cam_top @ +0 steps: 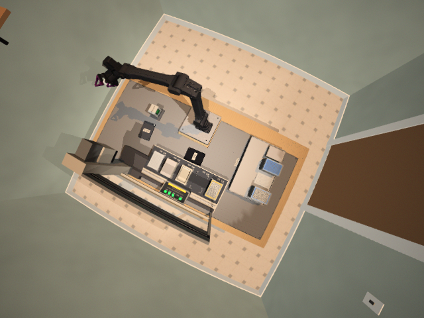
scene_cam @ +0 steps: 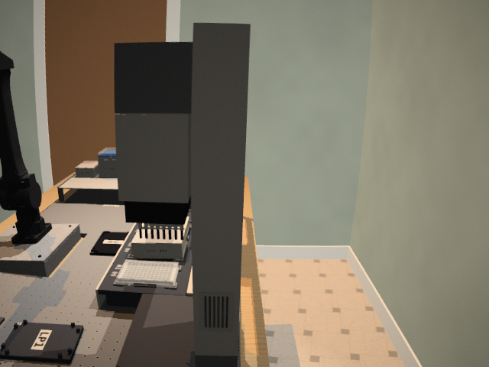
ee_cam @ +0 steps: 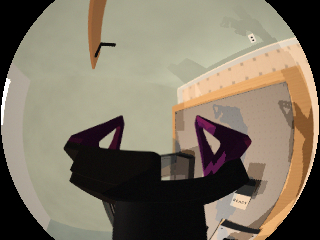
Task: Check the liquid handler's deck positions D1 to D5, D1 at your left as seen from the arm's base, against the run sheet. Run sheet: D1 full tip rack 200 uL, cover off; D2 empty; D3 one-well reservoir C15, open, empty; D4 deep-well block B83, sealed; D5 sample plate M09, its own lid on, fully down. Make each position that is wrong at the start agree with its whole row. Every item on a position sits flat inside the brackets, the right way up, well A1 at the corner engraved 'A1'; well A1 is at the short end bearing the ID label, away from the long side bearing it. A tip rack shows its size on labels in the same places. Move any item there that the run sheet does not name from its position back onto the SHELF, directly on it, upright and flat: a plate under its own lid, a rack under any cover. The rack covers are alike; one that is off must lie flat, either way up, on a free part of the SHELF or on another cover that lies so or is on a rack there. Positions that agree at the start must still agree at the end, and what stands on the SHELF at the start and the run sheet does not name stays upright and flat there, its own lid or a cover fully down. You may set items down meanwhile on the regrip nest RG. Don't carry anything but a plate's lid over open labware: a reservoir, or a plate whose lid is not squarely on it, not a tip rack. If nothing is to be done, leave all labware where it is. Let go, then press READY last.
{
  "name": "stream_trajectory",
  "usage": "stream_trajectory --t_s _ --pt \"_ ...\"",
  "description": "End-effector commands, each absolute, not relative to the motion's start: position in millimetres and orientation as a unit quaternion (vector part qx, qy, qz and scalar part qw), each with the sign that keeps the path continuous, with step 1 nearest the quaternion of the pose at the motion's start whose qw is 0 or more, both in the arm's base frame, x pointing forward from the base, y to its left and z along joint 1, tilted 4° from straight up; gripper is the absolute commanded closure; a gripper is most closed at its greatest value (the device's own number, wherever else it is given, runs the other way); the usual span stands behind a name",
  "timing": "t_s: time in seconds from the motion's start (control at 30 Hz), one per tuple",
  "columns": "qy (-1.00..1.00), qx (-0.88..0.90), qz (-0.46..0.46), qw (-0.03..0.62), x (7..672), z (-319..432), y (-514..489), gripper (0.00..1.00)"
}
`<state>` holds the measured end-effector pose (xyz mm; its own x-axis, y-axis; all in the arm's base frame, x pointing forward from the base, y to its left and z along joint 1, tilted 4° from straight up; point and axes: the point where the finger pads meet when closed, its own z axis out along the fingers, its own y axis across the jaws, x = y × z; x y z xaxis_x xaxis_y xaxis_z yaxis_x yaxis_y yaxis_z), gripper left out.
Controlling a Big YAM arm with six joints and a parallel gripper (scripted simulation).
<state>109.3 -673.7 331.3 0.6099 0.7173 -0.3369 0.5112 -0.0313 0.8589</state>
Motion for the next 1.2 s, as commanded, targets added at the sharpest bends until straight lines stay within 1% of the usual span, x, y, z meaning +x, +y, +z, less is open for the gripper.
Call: stream_trajectory --t_s 0.0,0.17,0.27,0.37,0.47,0.5,0.67,0.8,0.83,0.87,0.93,1.0,1.07,1.17 --pt "0.478 0.686 0.063 0.545 101 347 -657 0.0" --pt "0.523 0.666 0.063 0.527 111 343 -632 0.0" --pt "0.534 0.656 0.057 0.531 114 351 -646 0.0" --pt "0.562 0.647 0.065 0.512 125 339 -611 0.0" --pt "0.587 0.634 0.064 0.5 129 336 -596 0.0" --pt "0.595 0.625 0.057 0.502 130 346 -595 0.0" --pt "0.634 0.608 0.06 0.475 135 331 -568 0.0" --pt "0.649 0.595 0.054 0.47 137 336 -561 0.0" --pt "0.656 0.601 0.067 0.451 138 311 -562 0.0" --pt "0.663 0.598 0.068 0.445 139 307 -556 0.0" --pt "0.679 0.579 0.055 0.448 141 326 -539 0.0" --pt "0.693 0.569 0.054 0.439 143 324 -529 0.0" --pt "0.708 0.552 0.043 0.439 145 338 -526 0.0" --pt "0.728 0.543 0.052 0.415 148 320 -505 0.0"
